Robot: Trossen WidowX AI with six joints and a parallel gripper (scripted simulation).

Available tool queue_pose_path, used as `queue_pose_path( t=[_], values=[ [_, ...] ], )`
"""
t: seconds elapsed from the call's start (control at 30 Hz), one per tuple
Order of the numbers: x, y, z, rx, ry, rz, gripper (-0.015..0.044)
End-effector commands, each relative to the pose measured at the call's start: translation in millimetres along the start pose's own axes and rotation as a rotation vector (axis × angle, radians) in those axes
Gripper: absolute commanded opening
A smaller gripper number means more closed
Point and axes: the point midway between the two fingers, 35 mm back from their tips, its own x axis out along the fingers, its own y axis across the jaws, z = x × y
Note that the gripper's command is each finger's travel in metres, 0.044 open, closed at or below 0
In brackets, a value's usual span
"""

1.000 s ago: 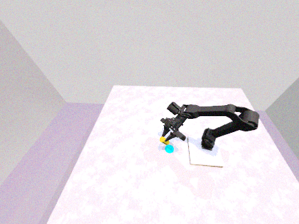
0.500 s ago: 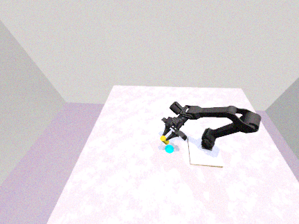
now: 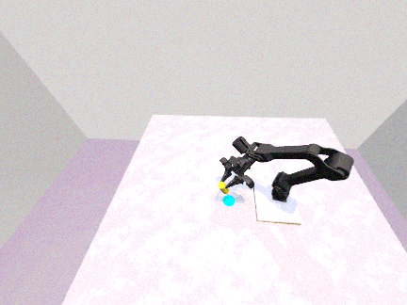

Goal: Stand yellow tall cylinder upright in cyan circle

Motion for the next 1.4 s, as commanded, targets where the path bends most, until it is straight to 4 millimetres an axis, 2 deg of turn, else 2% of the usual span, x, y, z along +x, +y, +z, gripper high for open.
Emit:
queue_pose_path(
  t=[0.0, 1.37],
  values=[
    [-3, 2, 1, -0.020, -0.031, 0.003, 0.0105],
    [-27, 21, -6, -0.148, -0.250, 0.031, 0.0105]
  ],
)
